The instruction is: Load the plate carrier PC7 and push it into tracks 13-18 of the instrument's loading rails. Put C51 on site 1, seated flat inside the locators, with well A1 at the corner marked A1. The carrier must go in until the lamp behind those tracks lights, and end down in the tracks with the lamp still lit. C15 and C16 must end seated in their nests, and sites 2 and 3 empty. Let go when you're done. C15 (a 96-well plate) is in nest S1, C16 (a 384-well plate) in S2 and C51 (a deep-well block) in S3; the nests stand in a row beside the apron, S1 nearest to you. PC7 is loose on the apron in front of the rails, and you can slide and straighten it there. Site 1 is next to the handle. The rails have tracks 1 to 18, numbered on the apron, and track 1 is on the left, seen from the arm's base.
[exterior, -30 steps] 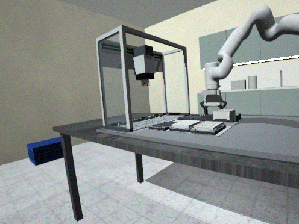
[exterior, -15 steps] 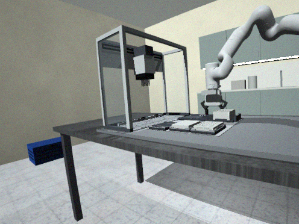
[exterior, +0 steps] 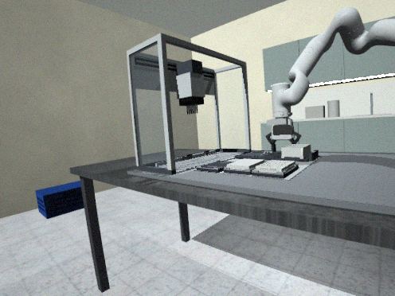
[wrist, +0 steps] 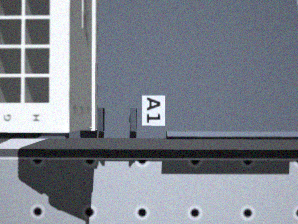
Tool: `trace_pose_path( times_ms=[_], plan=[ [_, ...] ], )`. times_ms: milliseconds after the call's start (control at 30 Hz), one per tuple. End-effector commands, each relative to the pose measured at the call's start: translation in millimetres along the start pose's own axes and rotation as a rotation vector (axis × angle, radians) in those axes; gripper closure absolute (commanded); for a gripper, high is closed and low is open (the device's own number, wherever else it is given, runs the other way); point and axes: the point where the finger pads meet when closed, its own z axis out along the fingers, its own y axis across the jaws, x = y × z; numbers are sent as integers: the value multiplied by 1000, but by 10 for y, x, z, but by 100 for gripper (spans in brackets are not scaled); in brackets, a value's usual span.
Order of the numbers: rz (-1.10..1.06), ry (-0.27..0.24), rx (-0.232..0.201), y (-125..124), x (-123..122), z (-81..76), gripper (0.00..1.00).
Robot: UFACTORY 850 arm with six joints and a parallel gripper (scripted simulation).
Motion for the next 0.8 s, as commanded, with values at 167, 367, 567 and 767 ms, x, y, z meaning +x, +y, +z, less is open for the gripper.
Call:
trace_pose_path(
  times_ms=[167, 367, 567, 767],
  plan=[
    [0, 0, -1, 7, -35, -7, 0],
    [0, 0, -1, 7, -36, -57, 0],
    [0, 0, -1, 7, -36, -124, 0],
    [0, 0, -1, 7, -36, -224, 0]
  ],
)
